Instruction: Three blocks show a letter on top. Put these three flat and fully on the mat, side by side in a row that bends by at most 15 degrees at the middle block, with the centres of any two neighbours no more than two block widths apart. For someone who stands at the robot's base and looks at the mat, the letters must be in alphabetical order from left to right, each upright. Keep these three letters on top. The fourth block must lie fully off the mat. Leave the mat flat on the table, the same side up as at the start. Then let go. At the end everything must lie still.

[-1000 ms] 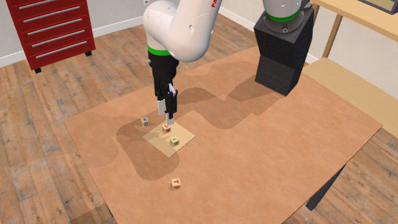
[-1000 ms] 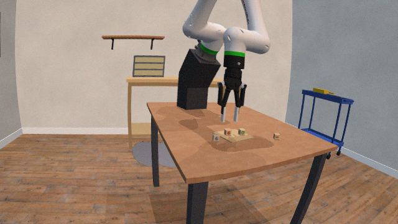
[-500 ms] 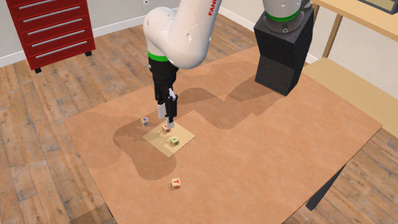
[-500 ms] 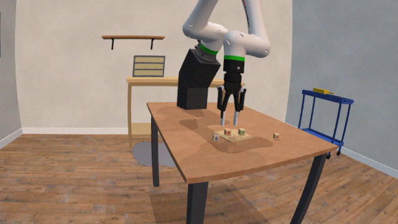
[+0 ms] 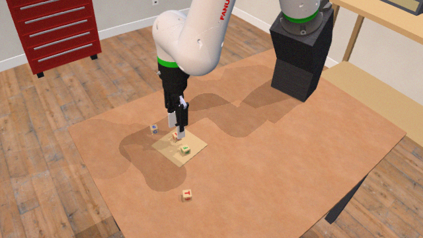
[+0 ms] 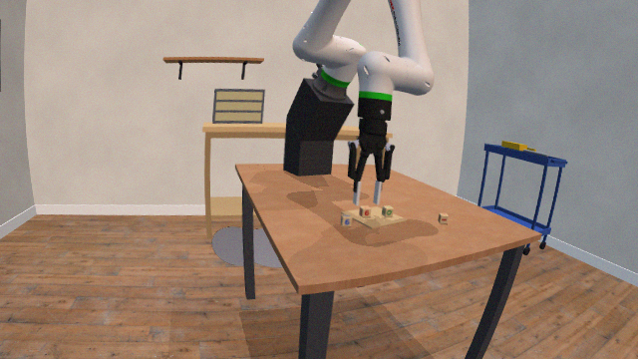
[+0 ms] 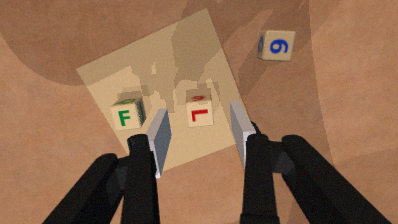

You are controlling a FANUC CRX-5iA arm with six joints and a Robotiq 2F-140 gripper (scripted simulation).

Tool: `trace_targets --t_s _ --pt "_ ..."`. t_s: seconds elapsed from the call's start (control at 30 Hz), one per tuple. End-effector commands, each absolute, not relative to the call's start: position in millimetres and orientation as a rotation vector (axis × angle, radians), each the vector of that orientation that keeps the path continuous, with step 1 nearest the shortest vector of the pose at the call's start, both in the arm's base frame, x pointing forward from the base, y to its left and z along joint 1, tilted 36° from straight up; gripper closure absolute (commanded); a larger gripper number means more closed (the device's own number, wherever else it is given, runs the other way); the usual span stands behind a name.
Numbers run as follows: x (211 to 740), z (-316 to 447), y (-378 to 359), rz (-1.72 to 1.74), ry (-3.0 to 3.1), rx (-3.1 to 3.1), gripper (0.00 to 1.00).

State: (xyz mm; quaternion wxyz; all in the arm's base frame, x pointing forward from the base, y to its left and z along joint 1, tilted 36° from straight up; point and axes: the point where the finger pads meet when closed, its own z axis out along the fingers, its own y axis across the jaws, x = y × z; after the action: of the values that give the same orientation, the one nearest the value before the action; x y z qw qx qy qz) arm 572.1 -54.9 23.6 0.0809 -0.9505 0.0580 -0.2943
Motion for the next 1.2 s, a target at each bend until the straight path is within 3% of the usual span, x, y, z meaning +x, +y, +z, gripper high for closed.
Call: trace_targets --t_s 0.0,1.17 --pt "572 24 -55 -0.88 0.173 -2.842 0.63" --pt "590 -2 -51 -0.88 0.173 -2.841 0.63"
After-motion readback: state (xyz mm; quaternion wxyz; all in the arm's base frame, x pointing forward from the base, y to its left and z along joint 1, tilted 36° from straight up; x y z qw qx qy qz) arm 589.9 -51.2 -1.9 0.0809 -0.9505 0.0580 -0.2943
